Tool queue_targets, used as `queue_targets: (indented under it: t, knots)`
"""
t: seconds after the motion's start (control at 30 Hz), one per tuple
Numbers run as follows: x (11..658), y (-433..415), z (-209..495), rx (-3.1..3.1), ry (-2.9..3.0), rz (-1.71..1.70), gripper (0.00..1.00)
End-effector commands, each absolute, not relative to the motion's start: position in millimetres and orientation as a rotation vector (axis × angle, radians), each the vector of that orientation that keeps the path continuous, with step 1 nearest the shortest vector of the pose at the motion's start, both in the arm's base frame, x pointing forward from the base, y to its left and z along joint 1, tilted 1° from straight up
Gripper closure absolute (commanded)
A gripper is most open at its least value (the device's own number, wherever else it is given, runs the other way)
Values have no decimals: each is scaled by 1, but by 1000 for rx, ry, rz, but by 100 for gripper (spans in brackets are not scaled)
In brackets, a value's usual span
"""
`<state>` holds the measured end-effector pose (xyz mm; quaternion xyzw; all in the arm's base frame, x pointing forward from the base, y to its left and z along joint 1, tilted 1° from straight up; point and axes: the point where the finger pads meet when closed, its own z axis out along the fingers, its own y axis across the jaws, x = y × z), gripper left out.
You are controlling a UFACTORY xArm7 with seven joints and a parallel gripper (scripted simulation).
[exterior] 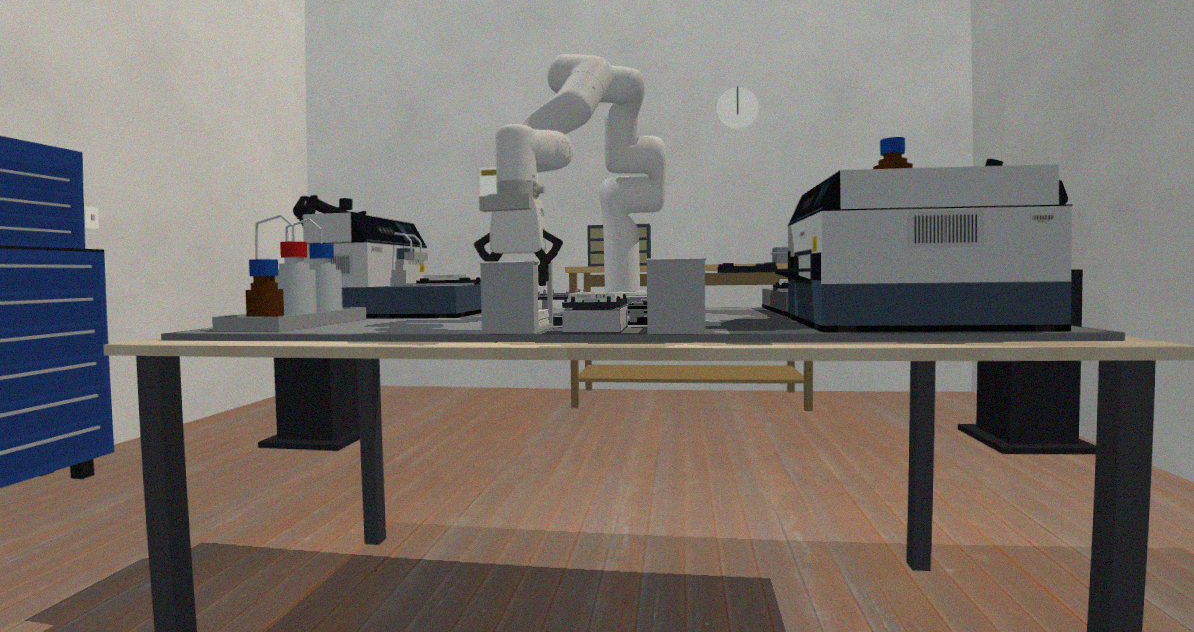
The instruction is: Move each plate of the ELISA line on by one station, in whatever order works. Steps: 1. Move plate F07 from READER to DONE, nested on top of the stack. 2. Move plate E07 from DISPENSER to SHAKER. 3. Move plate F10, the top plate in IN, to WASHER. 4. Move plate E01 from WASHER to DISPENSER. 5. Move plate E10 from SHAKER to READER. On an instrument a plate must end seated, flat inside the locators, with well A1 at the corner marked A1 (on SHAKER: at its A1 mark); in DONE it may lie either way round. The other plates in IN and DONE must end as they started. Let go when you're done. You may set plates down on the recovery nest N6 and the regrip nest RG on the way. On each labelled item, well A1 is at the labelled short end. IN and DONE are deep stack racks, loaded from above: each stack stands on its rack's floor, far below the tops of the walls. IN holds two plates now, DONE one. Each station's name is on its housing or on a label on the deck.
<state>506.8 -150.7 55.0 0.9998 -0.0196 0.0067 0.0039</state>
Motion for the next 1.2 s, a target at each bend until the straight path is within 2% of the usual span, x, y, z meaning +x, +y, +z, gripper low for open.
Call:
queue_targets:
  t: [0.0,1.17]
  knots:
    - [509,-152,61,3131,-62,32,0]
    - [508,-151,103,3131,-62,32,0]
